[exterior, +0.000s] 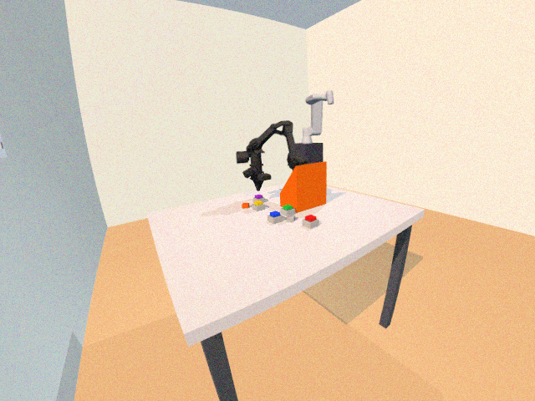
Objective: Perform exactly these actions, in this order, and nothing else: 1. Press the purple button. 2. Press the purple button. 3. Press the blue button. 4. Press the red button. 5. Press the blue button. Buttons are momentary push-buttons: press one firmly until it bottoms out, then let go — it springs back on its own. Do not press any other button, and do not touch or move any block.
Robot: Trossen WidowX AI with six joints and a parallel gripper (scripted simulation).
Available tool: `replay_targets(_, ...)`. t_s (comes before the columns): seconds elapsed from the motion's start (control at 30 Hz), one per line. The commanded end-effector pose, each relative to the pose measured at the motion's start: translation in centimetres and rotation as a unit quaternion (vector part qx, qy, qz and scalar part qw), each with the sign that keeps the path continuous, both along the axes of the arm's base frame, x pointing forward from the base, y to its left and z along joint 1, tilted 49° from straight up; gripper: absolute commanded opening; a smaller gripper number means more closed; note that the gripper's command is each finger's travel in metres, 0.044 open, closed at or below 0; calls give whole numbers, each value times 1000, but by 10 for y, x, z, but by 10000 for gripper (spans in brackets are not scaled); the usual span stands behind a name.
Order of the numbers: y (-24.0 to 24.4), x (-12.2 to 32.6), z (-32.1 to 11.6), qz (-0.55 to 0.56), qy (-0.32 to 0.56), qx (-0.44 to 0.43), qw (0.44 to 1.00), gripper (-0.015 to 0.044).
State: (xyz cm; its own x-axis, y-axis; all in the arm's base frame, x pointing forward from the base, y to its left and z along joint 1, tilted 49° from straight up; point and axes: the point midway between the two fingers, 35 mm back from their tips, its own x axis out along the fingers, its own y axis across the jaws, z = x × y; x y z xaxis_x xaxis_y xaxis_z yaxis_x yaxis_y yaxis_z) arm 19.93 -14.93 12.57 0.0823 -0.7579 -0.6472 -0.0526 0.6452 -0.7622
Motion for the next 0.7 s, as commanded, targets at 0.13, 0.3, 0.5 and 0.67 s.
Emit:
replay_targets(0.13,-6,2,-6,2,0,2,1000,20)
replay_targets(0.3,-12,3,-11,2,0,2,1000,20)
replay_targets(0.5,-19,3,-17,2,0,2,1000,20)
replay_targets(0.67,-25,3,-22,2,0,1,1000,20)
